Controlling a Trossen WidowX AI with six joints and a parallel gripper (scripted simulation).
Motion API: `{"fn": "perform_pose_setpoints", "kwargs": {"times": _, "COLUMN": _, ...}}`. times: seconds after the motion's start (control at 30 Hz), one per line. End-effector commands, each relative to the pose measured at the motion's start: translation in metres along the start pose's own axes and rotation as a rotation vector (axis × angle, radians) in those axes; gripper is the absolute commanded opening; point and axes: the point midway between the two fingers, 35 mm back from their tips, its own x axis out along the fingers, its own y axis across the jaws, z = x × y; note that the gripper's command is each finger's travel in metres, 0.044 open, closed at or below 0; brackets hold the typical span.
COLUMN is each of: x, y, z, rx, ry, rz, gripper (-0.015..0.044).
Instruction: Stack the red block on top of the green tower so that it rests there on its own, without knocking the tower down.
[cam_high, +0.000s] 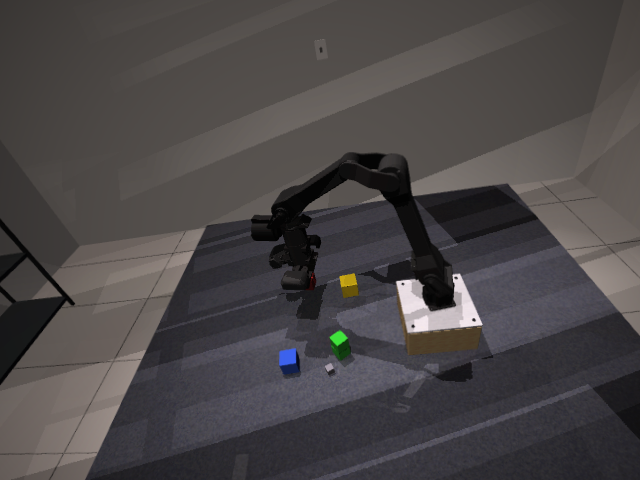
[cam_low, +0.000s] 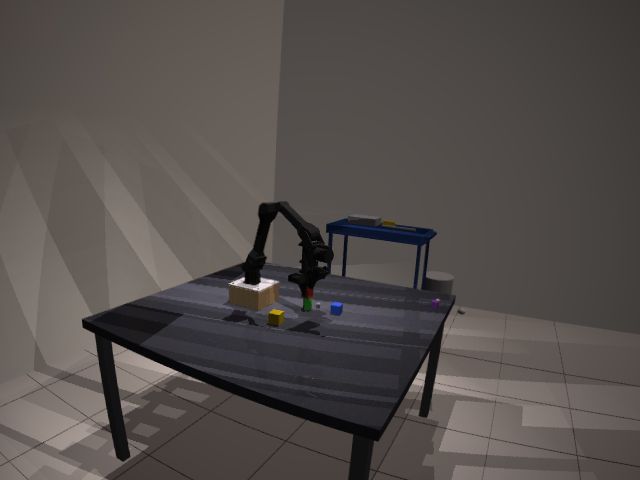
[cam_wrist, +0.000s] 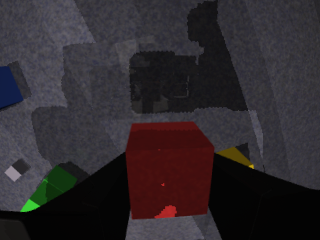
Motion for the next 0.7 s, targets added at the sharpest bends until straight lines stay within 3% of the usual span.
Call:
{"fn": "perform_pose_setpoints", "kwargs": {"times": 0.0, "x": -0.003, "y": 0.009, "z": -0.002, "rx": -0.003, "ry": -0.003, "rz": 0.005, "gripper": 0.0}}
{"fn": "perform_pose_setpoints", "kwargs": {"times": 0.67, "x": -0.004, "y": 0.107, "z": -0.069, "rx": -0.003, "ry": 0.002, "rz": 0.014, "gripper": 0.0}}
